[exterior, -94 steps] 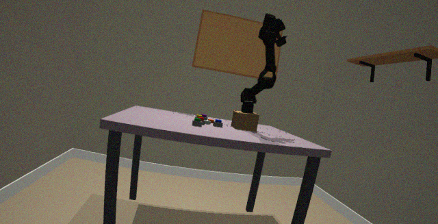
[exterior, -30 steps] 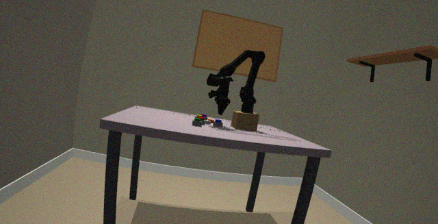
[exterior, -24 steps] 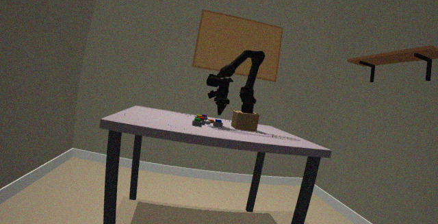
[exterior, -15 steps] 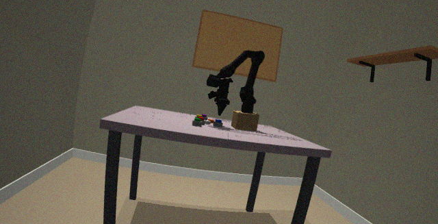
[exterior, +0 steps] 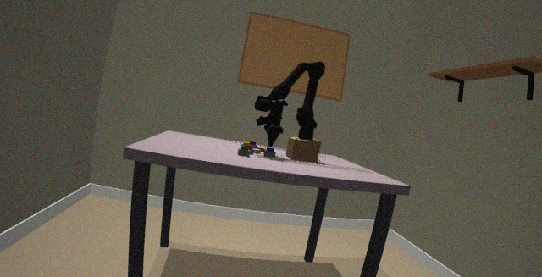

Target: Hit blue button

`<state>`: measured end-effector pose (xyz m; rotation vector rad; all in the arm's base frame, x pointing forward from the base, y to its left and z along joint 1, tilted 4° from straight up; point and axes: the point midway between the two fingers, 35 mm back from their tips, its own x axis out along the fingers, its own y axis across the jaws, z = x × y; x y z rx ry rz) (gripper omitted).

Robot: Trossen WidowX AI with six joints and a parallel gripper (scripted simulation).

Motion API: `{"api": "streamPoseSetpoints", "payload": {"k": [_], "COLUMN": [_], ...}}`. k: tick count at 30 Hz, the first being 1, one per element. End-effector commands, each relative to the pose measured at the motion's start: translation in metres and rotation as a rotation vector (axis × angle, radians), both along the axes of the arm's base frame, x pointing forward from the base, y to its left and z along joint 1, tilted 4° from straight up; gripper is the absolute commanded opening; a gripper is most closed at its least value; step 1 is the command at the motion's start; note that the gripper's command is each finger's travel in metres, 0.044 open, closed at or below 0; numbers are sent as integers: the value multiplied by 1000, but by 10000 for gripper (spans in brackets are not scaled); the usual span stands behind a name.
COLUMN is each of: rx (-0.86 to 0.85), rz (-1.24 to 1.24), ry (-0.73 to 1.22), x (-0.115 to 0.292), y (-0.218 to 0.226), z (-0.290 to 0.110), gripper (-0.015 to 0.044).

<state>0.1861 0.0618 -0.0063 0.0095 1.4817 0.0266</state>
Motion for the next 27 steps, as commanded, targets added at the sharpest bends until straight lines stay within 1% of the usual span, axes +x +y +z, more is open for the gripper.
{"api": "streamPoseSetpoints", "payload": {"k": [1, 6, 27], "rx": [1, 1, 1], "rz": [6, 6, 6], "ry": [9, 9, 9], "x": [-2, -2, -2], "y": [0, 0, 0], "z": [-8, -15, -16], "gripper": [20, 20, 20]}}
